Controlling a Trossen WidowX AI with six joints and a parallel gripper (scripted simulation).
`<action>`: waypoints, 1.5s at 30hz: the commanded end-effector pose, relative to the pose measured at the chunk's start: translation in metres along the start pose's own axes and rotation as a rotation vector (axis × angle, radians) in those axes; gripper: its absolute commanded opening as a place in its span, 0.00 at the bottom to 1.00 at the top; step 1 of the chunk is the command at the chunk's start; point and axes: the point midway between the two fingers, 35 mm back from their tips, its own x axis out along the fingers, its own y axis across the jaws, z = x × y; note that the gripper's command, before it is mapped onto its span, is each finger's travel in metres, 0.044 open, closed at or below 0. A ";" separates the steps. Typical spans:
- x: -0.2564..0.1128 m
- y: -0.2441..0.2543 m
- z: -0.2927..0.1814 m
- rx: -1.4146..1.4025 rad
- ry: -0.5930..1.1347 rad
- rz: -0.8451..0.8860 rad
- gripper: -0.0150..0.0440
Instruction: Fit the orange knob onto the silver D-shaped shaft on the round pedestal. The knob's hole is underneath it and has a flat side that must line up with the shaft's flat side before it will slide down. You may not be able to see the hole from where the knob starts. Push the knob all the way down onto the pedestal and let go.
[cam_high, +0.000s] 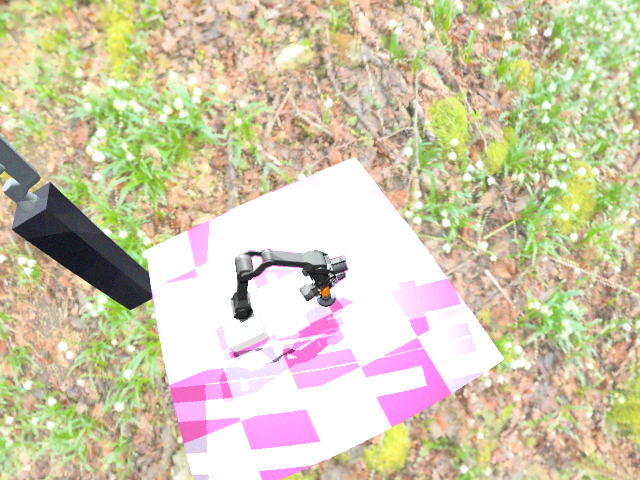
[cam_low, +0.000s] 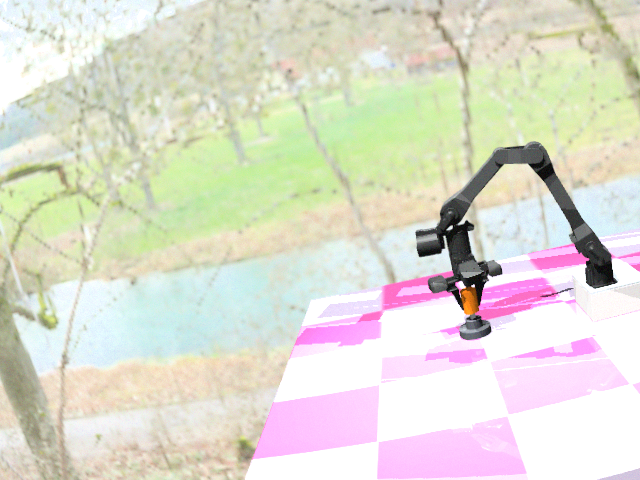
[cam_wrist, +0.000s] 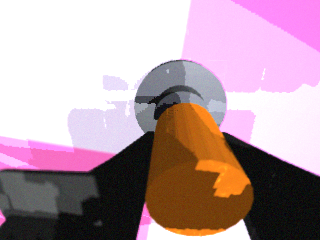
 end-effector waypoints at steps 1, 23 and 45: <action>-0.003 -0.004 -0.002 -0.042 0.005 -0.009 0.25; -0.001 0.002 0.000 -0.042 0.005 -0.009 0.25; -0.003 0.001 0.000 -0.241 0.006 -0.008 0.25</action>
